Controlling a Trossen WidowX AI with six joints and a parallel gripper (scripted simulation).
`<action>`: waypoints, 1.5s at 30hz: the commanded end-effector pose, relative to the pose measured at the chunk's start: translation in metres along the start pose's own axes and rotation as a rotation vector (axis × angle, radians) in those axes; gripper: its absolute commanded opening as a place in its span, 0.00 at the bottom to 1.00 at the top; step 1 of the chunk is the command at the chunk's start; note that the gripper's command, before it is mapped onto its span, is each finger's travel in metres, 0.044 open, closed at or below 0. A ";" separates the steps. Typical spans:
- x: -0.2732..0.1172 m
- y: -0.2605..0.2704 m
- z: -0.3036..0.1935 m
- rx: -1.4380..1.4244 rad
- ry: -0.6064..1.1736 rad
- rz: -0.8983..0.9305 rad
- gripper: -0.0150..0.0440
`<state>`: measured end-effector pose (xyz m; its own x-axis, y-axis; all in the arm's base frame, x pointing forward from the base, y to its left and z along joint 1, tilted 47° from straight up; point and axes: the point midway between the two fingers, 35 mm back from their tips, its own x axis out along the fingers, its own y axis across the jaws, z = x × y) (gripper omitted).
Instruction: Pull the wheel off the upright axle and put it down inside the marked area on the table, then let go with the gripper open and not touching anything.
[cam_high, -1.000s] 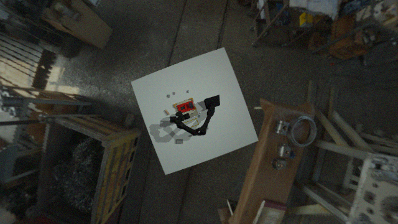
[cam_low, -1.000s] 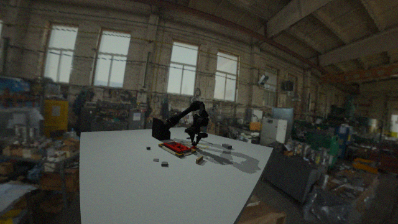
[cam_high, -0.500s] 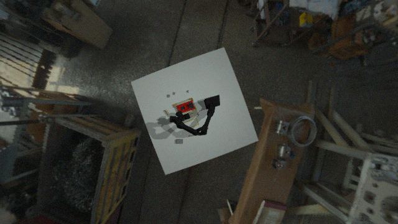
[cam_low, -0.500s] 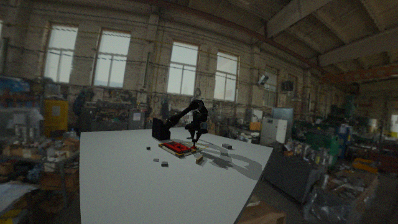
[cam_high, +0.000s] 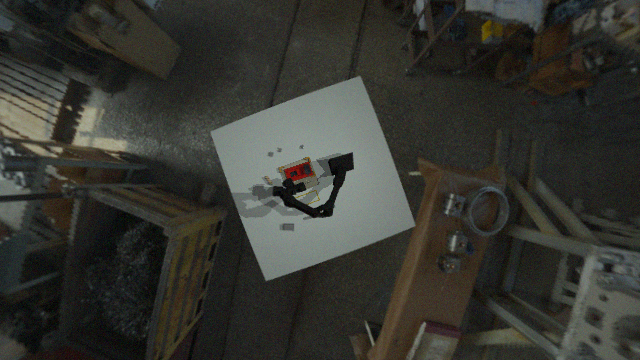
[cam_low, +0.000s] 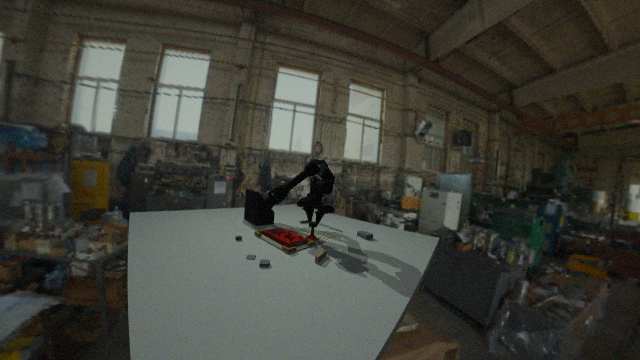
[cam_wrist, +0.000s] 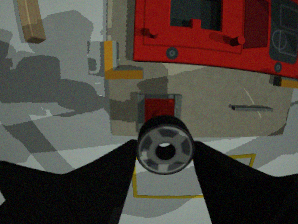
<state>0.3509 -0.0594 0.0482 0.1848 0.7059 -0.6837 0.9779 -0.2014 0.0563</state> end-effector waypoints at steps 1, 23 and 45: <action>-0.012 0.001 0.001 -0.007 -0.008 0.007 0.25; -0.030 -0.020 -0.049 0.000 -0.005 0.004 0.25; -0.031 -0.055 -0.104 -0.004 -0.004 0.005 0.25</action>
<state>0.3031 -0.0023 0.1408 0.1853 0.6998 -0.6899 0.9786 -0.1956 0.0645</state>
